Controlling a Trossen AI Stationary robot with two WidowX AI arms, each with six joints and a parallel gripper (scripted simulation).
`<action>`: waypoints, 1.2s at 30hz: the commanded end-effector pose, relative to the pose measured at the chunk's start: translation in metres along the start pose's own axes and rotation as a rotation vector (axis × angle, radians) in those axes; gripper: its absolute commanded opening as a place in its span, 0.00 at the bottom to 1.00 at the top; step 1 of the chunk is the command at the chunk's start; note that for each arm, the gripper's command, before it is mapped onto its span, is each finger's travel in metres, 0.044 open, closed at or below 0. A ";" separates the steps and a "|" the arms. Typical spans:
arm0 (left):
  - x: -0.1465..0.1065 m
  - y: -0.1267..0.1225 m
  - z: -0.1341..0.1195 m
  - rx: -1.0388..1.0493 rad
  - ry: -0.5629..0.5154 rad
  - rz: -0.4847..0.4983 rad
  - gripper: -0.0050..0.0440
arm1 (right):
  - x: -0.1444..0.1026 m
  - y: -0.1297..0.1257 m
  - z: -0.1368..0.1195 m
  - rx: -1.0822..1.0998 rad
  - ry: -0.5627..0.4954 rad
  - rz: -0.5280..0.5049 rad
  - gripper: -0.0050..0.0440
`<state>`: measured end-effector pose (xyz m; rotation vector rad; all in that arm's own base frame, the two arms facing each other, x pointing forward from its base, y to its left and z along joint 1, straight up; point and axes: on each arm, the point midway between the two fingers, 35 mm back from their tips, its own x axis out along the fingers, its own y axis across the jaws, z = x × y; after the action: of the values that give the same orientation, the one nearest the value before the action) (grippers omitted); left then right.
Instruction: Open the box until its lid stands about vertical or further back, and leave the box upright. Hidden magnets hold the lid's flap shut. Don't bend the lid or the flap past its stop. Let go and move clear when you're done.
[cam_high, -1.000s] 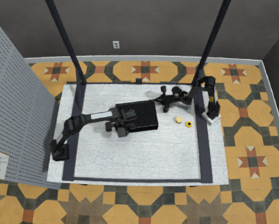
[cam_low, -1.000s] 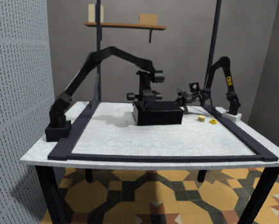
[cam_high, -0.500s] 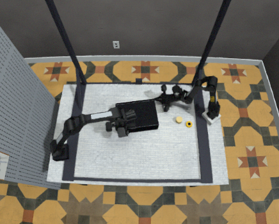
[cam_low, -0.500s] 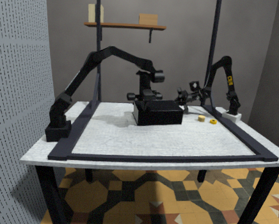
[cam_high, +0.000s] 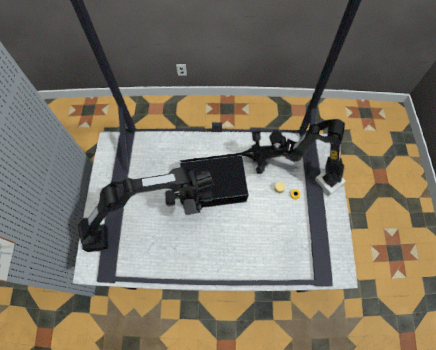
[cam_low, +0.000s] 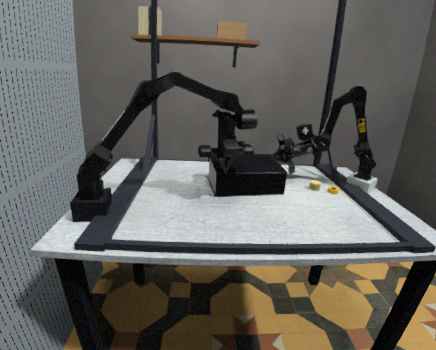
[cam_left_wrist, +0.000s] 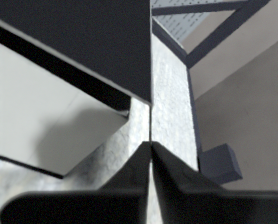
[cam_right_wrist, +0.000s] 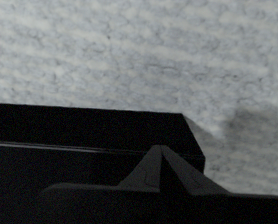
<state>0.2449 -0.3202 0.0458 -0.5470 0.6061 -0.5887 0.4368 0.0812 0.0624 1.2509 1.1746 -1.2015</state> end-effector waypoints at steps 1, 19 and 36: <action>-0.002 -0.014 0.012 -0.011 -0.025 -0.030 0.11 | 0.001 0.000 0.000 0.001 0.001 0.000 0.00; -0.010 -0.026 0.028 -0.010 -0.026 -0.032 0.11 | 0.001 0.000 0.000 0.001 0.001 0.000 0.00; -0.017 -0.036 0.041 -0.006 -0.025 -0.034 0.11 | 0.001 0.000 0.000 0.001 0.001 0.000 0.00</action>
<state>0.2470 -0.3167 0.0825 -0.5482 0.6076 -0.5834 0.4377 0.0813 0.0625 1.2531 1.1724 -1.1989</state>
